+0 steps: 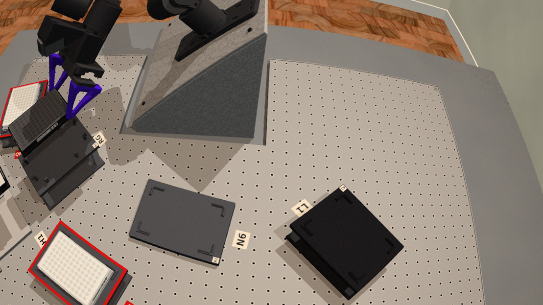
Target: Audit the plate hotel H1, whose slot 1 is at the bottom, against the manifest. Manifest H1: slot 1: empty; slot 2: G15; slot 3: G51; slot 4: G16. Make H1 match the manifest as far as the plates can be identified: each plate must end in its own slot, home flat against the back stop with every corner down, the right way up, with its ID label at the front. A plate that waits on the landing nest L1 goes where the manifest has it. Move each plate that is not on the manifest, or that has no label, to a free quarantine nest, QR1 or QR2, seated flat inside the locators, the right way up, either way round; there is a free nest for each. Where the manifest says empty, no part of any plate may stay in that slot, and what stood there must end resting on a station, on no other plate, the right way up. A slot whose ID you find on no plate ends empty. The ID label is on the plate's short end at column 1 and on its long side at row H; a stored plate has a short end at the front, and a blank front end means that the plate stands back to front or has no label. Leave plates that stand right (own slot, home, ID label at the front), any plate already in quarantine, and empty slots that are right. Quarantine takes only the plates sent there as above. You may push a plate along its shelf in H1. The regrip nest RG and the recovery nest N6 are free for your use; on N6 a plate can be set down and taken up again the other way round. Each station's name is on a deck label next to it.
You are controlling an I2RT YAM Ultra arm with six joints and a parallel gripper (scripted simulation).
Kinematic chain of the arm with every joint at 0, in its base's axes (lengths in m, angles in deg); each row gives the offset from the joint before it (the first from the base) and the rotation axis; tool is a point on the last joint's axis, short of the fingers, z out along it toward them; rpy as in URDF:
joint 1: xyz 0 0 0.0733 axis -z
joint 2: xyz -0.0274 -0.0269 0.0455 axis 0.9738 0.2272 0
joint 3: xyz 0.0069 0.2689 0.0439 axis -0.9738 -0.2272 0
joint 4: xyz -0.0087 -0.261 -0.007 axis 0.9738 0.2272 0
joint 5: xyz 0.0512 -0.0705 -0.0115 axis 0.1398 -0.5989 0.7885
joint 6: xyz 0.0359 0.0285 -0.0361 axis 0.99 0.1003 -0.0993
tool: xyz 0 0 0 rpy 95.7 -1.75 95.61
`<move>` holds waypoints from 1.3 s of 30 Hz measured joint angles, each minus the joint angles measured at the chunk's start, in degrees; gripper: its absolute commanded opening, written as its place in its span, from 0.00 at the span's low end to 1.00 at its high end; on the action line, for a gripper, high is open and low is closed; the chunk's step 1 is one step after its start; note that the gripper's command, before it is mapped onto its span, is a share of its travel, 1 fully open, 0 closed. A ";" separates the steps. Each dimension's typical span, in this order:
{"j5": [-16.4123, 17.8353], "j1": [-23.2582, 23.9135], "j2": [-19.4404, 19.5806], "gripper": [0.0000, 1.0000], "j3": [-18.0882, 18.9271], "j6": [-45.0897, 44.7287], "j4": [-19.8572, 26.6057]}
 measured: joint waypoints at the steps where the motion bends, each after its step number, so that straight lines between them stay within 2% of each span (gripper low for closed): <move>1: 0.13 0.15 0.11 0.86 -0.07 -0.02 -0.15; 39: 4.94 5.05 4.33 0.86 -2.67 -1.11 -7.19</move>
